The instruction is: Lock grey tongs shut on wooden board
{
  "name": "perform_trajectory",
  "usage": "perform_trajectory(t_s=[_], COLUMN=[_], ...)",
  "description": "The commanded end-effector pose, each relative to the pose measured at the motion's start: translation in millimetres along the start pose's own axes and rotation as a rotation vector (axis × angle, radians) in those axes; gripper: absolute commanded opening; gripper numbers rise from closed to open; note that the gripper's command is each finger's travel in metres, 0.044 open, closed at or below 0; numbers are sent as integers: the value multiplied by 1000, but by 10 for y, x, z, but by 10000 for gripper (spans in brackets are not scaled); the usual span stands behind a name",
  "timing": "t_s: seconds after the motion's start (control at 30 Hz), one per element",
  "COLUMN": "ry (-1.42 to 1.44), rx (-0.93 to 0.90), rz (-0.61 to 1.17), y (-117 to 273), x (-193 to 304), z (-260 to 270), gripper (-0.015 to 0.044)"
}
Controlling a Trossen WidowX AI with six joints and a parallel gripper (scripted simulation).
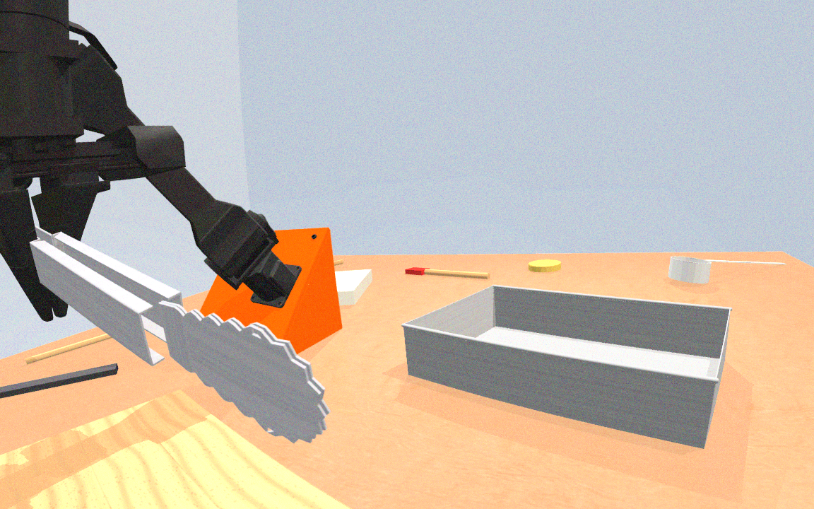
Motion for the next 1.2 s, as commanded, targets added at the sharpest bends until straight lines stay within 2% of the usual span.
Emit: perform_trajectory(t_s=[0.0,1.17], ry=[-11,-14], rx=[-11,-6], rz=[2,2], y=[2,-548], x=[0,65], z=[26,53], gripper=[-150,-150])
Point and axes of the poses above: the point midway between the two fingers, 35 mm back from their tips, its own y axis back along the fingers, its own z axis across the jaws, x = y × z, the point moved 2 cm from there along y, back along the fingers, and after that the axes turned 12 degrees about y, right-handed, at the moved point
